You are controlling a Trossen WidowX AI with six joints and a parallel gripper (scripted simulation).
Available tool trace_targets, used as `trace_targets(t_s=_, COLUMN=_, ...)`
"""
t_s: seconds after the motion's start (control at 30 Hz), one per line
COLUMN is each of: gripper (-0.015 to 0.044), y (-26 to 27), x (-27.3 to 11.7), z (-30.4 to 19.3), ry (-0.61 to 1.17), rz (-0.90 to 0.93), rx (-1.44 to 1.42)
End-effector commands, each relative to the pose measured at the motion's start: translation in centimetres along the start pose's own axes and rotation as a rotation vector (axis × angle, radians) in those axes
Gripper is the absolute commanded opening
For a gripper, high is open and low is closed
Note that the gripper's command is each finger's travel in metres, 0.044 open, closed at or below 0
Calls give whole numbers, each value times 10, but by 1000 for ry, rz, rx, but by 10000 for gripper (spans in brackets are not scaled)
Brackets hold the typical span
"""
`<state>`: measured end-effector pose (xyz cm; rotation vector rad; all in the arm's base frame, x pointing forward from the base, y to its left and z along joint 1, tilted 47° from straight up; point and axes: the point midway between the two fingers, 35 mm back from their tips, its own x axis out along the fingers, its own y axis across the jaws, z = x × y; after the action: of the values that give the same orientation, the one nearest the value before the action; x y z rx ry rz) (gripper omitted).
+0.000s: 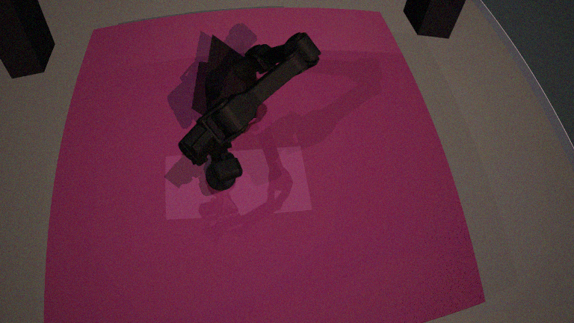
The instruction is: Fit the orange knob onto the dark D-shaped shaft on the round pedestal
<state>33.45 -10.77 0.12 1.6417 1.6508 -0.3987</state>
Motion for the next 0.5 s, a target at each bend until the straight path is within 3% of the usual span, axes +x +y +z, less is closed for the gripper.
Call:
trace_targets(t_s=0.0, gripper=0, y=-1, x=3, z=1, ry=-1, rz=-1, rx=47)
trace_targets(t_s=0.47, gripper=0, y=0, x=4, z=0, ry=-1, rz=-1, rx=47)
